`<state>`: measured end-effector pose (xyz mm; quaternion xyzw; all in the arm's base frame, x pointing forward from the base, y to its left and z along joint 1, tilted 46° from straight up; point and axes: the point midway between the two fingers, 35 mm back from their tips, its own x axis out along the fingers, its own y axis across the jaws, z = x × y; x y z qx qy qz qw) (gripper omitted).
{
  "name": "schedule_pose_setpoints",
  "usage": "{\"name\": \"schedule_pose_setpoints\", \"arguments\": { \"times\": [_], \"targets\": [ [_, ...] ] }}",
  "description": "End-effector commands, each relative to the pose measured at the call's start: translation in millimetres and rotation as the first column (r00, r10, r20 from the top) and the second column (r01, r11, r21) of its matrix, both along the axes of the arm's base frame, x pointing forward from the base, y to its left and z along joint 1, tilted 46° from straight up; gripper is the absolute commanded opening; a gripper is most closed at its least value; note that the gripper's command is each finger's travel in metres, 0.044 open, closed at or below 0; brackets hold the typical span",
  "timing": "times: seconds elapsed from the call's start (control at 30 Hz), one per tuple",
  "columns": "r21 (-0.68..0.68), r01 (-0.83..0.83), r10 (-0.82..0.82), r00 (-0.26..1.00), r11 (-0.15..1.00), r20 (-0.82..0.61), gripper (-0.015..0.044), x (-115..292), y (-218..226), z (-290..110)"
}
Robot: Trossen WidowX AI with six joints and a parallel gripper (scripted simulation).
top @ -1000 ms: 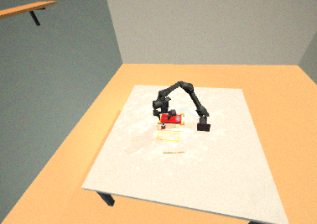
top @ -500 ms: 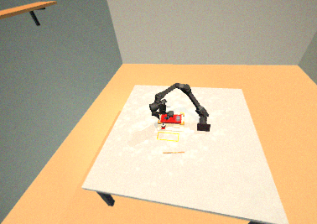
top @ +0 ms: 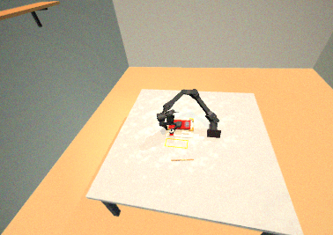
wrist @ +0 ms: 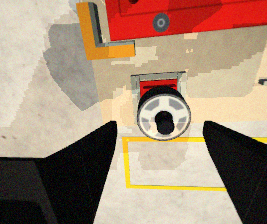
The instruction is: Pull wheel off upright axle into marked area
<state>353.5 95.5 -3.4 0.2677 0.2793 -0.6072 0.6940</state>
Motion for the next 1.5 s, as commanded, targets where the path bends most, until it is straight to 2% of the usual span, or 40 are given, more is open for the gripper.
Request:
{"name": "schedule_pose_setpoints", "arguments": {
  "times": [0.0, 0.33, 0.43, 0.77, 0.97, 1.47],
  "targets": [
    [-0.009, -0.002, 0.002, 1.000, 1.000, -0.005, 0.0300, -1.9, -15.5, -13.2],
    [-0.009, -0.002, 0.002, 1.000, 1.000, -0.005, 0.0300, -1.9, -15.5, -13.2],
    [-0.002, 0.000, 0.000, 1.000, 1.000, 0.001, 0.0221, -0.1, -12.8, -11.4],
    [-0.002, 0.000, 0.000, 1.000, 1.000, 0.001, 0.0155, -0.1, -12.8, -11.4],
    [-0.002, 0.000, 0.000, 1.000, 1.000, 0.001, 0.0000, -0.1, -11.9, -10.6],
    [-0.002, -0.001, 0.001, 1.000, 1.000, 0.000, 0.0000, -0.4, -8.4, -7.3]
  ]
}}
